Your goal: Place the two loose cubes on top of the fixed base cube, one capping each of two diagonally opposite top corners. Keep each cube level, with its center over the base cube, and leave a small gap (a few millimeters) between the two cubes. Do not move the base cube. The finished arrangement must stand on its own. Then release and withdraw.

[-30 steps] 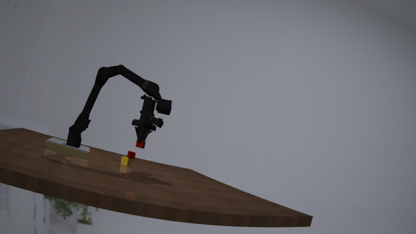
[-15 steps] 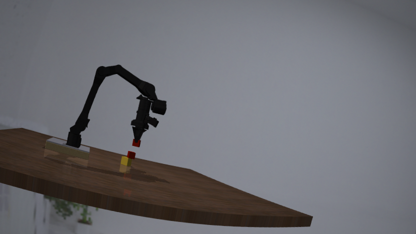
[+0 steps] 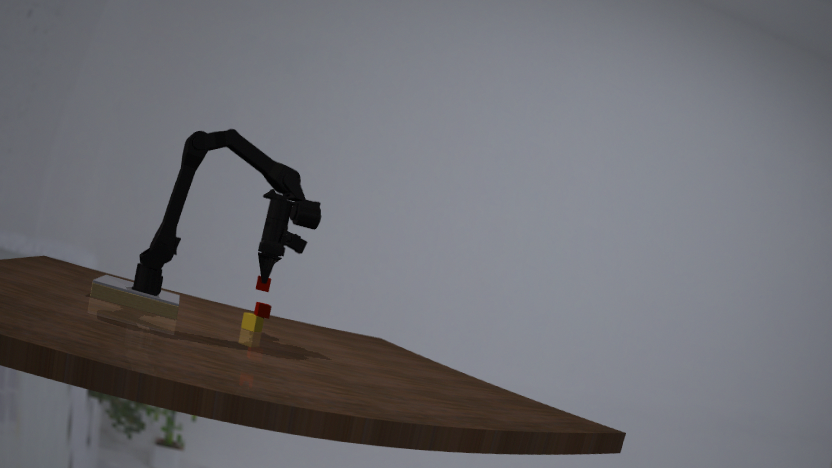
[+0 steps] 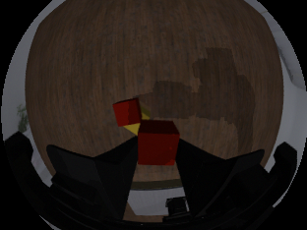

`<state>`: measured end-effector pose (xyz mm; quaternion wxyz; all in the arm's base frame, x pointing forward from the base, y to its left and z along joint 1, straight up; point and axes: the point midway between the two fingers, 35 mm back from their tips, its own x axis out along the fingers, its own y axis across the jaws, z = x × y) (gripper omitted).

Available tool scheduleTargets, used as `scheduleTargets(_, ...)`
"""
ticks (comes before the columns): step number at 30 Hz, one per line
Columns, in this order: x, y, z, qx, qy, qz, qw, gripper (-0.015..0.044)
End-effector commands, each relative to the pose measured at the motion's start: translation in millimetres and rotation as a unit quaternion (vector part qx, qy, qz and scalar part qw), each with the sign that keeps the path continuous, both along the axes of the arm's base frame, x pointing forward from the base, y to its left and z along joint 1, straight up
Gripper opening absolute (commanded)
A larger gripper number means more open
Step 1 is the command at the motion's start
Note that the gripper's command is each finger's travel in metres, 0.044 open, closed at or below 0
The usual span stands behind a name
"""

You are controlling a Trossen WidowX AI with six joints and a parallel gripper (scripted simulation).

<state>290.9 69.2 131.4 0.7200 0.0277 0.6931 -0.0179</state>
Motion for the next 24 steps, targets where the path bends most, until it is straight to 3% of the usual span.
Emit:
scheduleTargets(1,-7,7,-3,-0.003,0.003,0.024,1.0,0.0105)
scheduleTargets(14,-25,31,-5,-0.004,0.002,0.092,0.996,0.0105)
scheduleTargets(24,-26,32,-33,-0.004,0.002,0.092,0.996,0.0105)
